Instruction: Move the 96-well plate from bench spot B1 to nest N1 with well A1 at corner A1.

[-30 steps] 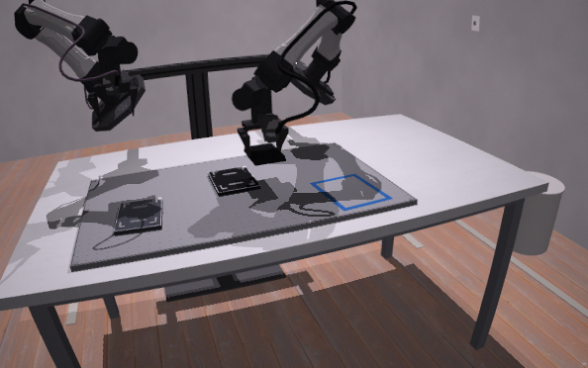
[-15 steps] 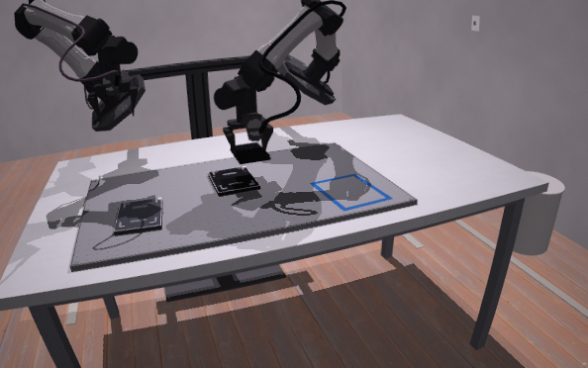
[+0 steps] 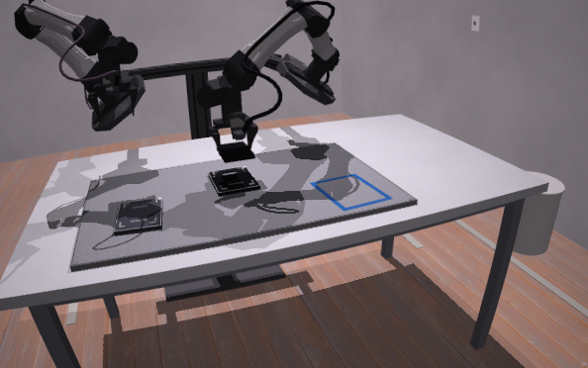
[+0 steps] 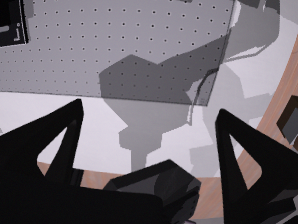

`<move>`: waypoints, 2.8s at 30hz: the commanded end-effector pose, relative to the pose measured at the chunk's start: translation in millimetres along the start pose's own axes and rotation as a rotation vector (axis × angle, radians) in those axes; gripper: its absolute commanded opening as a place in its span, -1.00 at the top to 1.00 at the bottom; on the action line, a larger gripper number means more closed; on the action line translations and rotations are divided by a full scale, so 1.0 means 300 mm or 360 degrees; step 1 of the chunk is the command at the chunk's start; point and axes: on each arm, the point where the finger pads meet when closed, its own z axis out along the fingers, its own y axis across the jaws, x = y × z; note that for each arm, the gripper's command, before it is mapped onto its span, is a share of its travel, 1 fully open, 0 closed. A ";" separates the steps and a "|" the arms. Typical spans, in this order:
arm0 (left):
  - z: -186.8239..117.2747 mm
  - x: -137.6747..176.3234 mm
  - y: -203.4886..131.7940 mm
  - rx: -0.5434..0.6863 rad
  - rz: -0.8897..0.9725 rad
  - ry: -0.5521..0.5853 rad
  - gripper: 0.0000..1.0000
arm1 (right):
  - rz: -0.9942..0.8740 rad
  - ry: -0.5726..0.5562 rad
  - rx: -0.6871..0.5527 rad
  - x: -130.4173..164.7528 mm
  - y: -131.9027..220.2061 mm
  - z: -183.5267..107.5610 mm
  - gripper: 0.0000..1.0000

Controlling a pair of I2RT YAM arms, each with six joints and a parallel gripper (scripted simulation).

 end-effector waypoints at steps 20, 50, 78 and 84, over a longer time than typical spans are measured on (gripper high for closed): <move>-0.040 -0.022 -0.042 0.0020 -0.0061 -0.0011 1.00 | 0.0013 -0.0001 -0.0002 -0.001 0.000 -0.006 -1.00; -0.024 0.012 -0.048 0.0010 -0.0019 -0.0005 1.00 | 0.0013 -0.0001 -0.0002 -0.001 0.000 -0.006 -1.00; 0.065 0.038 -0.012 -0.0045 -0.0008 0.0026 1.00 | 0.0013 -0.0001 -0.0002 -0.001 0.000 -0.006 -1.00; 0.077 0.008 -0.039 -0.0012 -0.0036 0.0005 1.00 | 0.0013 -0.0001 -0.0002 -0.001 0.000 -0.006 -1.00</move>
